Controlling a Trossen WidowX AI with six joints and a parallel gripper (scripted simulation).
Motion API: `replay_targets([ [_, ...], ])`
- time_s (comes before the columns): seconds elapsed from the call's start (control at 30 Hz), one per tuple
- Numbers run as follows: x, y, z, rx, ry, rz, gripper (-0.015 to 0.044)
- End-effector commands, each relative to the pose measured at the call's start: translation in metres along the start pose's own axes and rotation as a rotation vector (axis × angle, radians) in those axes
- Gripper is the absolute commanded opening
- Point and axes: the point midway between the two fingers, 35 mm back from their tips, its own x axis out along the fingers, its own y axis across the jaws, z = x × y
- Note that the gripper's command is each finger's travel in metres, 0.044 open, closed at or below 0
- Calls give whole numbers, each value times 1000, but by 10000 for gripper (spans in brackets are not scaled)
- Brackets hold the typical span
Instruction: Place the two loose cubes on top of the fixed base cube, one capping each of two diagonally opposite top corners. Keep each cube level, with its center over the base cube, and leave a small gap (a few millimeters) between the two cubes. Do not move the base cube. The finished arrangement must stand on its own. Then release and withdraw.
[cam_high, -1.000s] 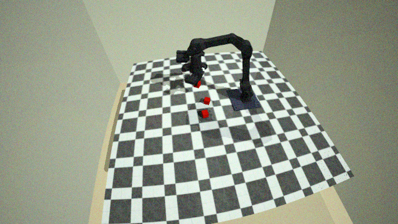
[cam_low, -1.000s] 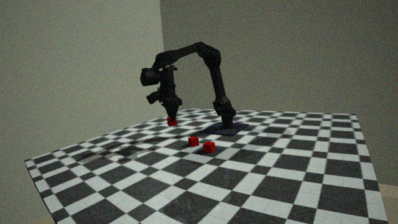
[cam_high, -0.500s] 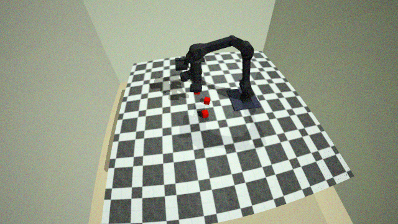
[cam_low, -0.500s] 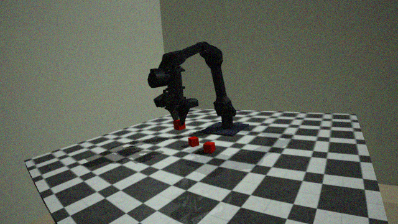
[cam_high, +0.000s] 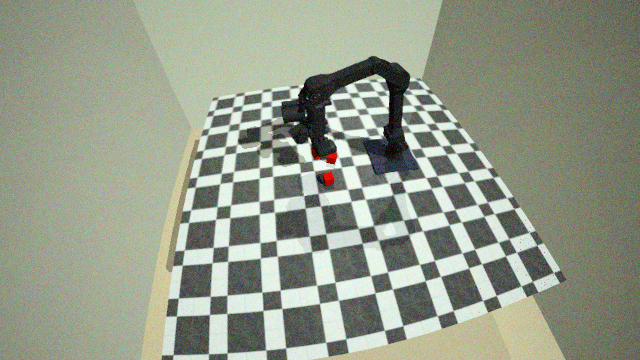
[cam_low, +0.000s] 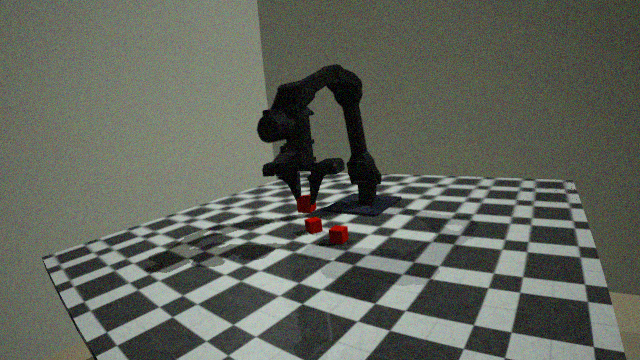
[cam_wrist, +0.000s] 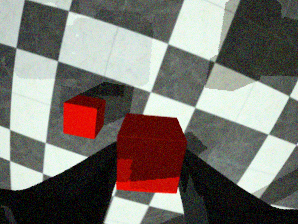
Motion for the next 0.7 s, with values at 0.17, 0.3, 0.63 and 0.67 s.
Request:
replay_targets([
  [0.17,6,27,3,-227,1,4,105],
  [0.3,9,40,4,-338,1,5,105],
  [0.63,15,73,4,-614,-1,8,105],
  [0.67,15,76,3,-642,-1,8,105],
])
